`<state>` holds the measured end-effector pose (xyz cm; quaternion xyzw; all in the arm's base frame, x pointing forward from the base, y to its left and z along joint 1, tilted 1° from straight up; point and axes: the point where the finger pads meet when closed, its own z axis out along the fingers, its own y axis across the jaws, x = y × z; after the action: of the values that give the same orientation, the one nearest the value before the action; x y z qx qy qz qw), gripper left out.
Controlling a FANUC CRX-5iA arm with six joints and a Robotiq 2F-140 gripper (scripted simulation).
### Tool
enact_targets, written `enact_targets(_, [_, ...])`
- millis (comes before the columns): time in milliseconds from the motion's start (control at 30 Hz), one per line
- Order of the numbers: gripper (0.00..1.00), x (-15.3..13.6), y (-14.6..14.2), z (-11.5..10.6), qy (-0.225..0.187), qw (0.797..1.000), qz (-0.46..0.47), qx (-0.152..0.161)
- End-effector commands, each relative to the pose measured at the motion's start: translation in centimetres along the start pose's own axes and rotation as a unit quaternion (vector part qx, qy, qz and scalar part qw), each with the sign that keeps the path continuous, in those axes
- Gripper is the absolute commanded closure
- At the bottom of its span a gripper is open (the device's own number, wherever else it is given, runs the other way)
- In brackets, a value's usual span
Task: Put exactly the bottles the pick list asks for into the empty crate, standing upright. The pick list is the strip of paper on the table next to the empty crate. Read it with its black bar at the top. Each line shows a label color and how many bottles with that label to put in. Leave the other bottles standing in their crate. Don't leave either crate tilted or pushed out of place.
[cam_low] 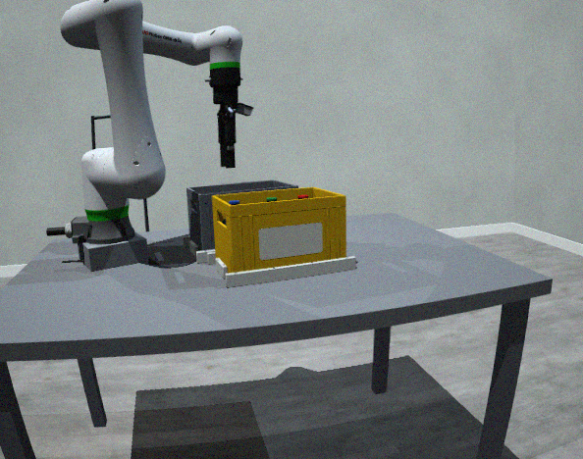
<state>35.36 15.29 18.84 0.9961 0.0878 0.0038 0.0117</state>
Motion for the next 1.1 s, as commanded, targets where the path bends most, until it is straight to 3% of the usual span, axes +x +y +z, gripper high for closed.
enact_targets(0, [0.56, 0.2, 1.8, -0.6, 0.001, 1.0, 0.003, 0.0])
enact_targets(1067, [0.56, 1.4, 15.2, -4.5, 0.001, 1.0, 0.003, 0.0])
